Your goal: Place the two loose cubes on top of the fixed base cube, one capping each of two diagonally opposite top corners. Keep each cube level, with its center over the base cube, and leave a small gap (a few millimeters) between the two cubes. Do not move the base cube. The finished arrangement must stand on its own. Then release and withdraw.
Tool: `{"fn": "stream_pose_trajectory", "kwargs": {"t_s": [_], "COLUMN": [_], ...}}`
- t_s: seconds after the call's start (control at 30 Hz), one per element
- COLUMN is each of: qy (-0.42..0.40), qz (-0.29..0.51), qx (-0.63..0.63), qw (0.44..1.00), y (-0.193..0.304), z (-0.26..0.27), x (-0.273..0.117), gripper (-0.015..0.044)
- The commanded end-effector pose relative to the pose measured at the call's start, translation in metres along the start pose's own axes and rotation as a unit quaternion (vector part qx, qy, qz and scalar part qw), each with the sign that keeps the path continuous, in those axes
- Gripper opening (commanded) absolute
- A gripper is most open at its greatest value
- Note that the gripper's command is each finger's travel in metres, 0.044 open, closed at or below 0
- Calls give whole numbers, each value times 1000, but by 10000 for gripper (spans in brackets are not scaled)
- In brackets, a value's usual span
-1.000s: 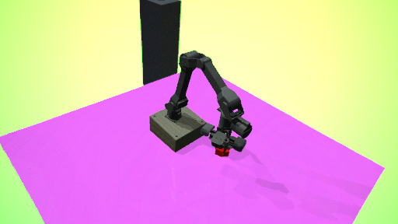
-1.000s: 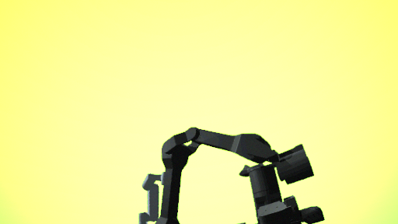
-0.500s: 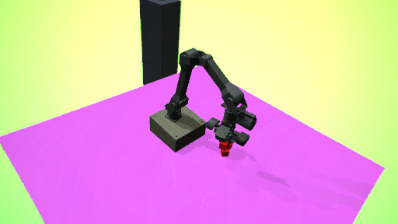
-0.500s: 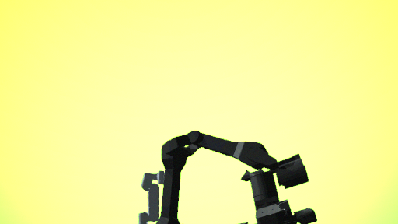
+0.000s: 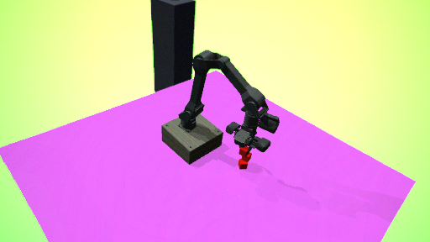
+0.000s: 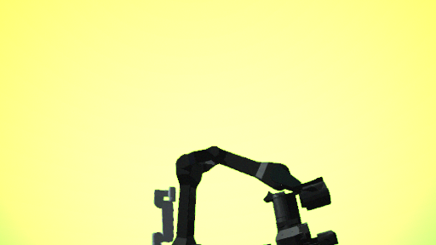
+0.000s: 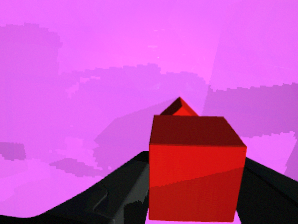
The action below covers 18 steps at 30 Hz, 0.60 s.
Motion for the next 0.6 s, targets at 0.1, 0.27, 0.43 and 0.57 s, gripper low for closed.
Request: {"fn": "stream_pose_trajectory", "kwargs": {"t_s": [0.1, 0.27, 0.43, 0.57], "qy": [1, 1, 1, 1], "qz": [-7, -11, -12, -12], "qx": [0, -7, -7, -7], "qw": [1000, 1000, 1000, 1000], "y": [3, 4, 4, 4], "z": [-2, -3, -4, -4], "x": [15, 29, 31, 31], "gripper": [105, 105, 105, 105]}}
Point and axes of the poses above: the point midway between the two fingers, 35 mm back from their tips, its own x axis out along the fingers, its own z axis across the jaws, y = z × x, the point moved 9 cm from there along -x, back along the fingers, and after that the axes turned 6 degrees about -x, right-handed, at the moved point
